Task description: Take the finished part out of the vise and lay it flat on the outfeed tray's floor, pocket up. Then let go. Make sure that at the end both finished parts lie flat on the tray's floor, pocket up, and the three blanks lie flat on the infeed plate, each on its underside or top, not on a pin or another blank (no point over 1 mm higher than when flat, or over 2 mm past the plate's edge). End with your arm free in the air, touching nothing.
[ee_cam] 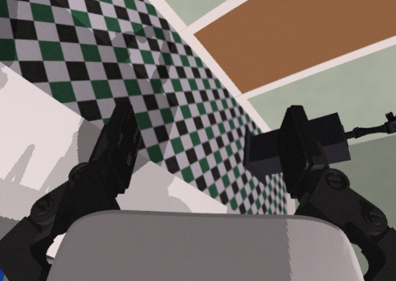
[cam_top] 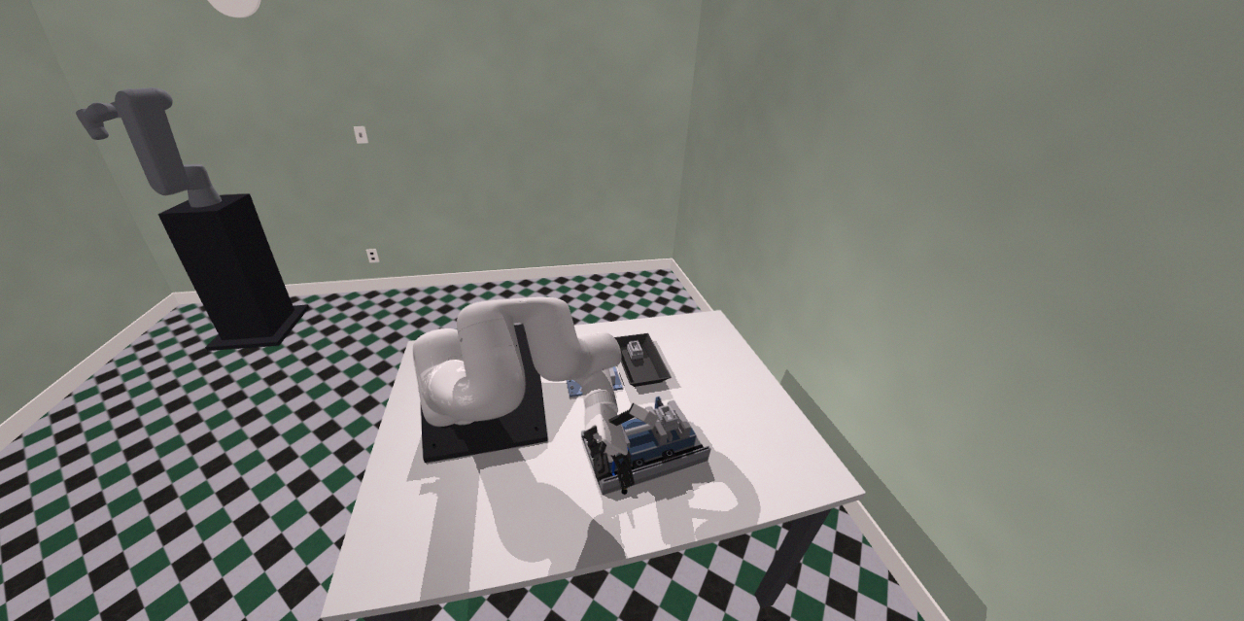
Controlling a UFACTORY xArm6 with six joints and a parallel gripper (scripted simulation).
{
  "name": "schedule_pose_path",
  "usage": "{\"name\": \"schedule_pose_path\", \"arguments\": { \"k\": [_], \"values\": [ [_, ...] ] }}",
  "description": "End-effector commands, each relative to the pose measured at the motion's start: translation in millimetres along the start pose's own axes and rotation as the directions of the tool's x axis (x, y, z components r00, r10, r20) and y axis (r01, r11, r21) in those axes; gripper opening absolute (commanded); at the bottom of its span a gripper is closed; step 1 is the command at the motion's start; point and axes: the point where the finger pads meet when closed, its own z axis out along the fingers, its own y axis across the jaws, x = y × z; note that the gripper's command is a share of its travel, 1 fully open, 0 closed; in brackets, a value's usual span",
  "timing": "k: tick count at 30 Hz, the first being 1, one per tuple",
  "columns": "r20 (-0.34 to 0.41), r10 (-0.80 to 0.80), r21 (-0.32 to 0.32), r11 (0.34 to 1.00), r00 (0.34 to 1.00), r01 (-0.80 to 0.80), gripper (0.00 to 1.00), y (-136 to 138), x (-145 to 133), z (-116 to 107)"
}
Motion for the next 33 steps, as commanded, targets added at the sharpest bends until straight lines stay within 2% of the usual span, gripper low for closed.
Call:
{"name": "schedule_pose_path", "arguments": {
  "k": [1, 19, 21, 26, 32, 33],
  "values": [
    [0.000, 0.002, 0.000, 1.000, 1.000, -0.002, 1.00, 0.3, 0.8, 0.0],
    [0.007, 0.006, 0.003, 1.000, 1.000, -0.006, 1.00, -0.5, 1.5, -1.1],
    [0.046, 0.027, 0.026, 0.999, 0.999, -0.028, 1.00, -5.1, 5.9, -7.6],
    [0.236, 0.107, 0.123, 0.983, 0.966, -0.139, 1.00, -24.7, 26.4, -38.9],
    [0.447, 0.166, 0.198, 0.940, 0.879, -0.278, 1.00, -47.3, 49.3, -73.4],
    [0.447, 0.166, 0.198, 0.940, 0.879, -0.278, 1.00, -47.3, 49.3, -73.4]
  ]
}}
